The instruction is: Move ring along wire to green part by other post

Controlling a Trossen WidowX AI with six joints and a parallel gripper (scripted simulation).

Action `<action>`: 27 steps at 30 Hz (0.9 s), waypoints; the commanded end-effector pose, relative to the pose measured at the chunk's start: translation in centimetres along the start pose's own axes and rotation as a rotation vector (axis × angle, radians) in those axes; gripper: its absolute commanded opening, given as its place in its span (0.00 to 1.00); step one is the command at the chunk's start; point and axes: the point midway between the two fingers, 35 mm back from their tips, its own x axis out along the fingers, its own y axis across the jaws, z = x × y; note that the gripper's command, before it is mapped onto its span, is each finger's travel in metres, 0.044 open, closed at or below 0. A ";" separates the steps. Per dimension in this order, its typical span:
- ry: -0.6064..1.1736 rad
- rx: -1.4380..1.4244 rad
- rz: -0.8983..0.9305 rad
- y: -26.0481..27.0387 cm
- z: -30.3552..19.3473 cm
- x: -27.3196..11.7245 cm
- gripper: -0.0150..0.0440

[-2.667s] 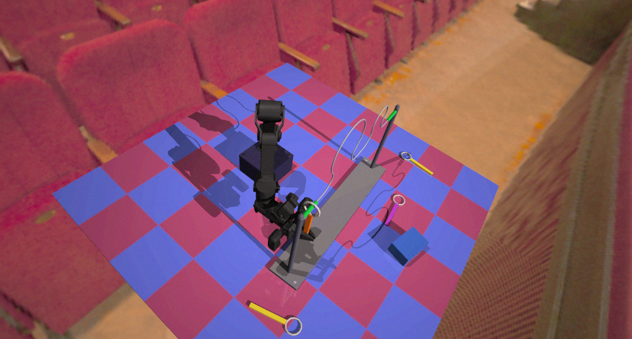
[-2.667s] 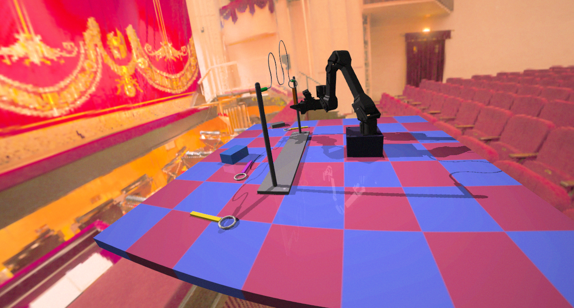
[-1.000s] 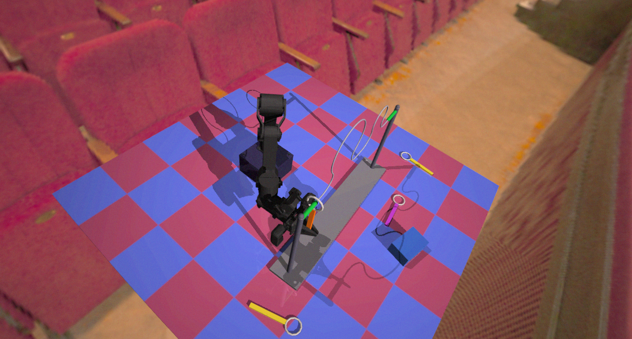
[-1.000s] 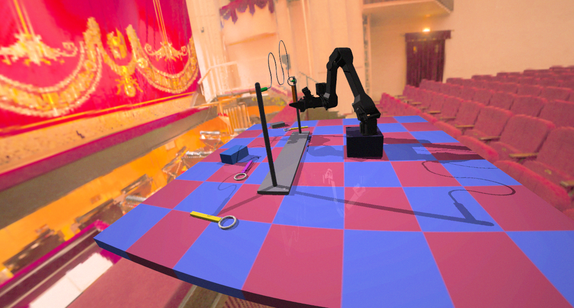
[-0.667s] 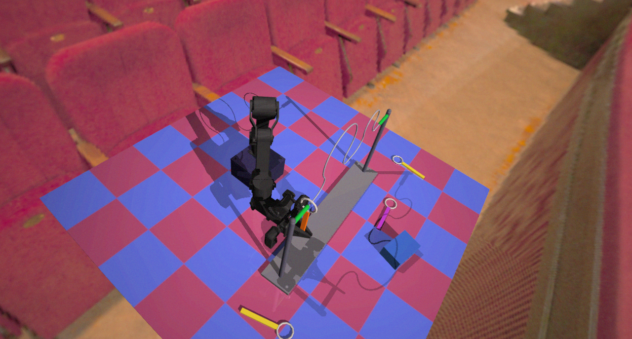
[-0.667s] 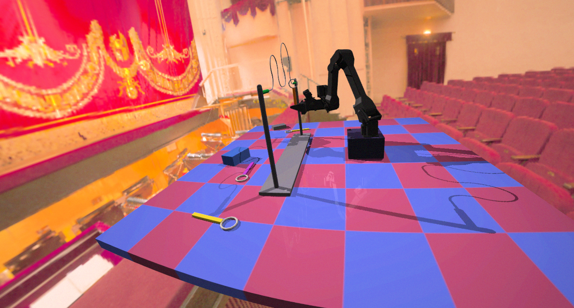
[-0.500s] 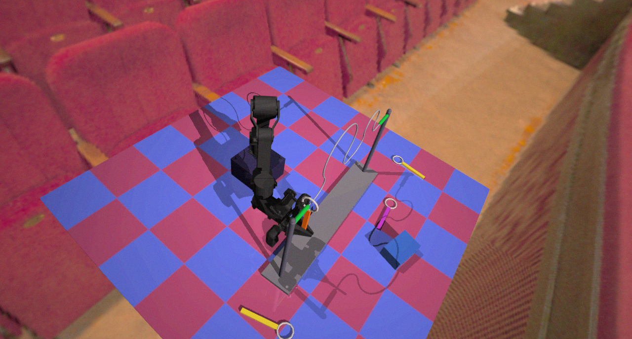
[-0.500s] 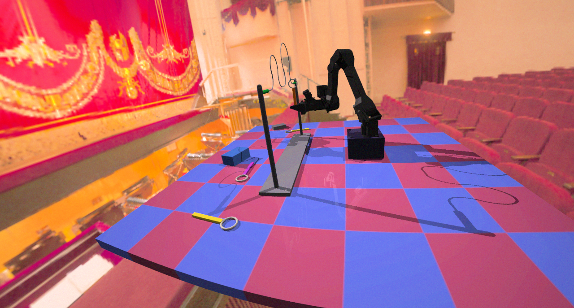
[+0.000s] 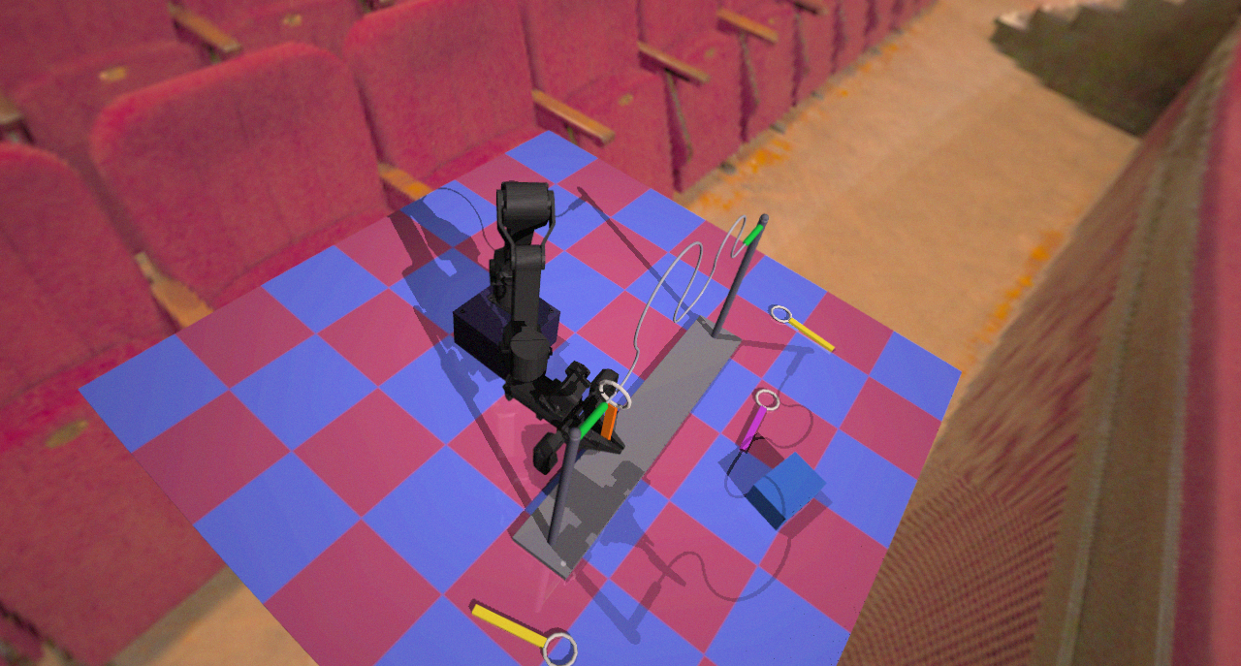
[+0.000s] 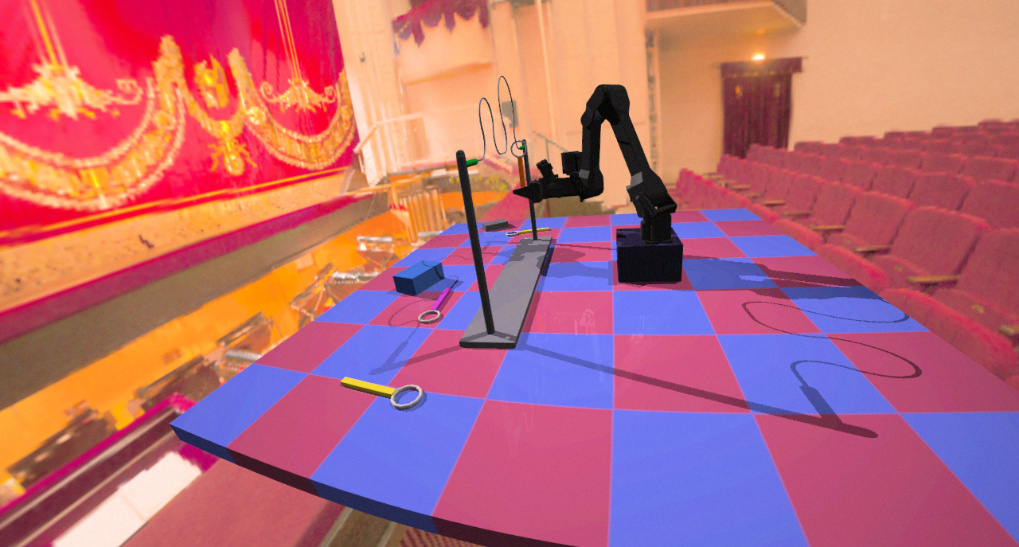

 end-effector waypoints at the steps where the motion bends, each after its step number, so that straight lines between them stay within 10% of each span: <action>1: -0.002 0.046 -0.003 1.0 0.1 -0.1 0.00; 27: 0.034 0.517 0.008 8.8 2.2 -0.4 0.00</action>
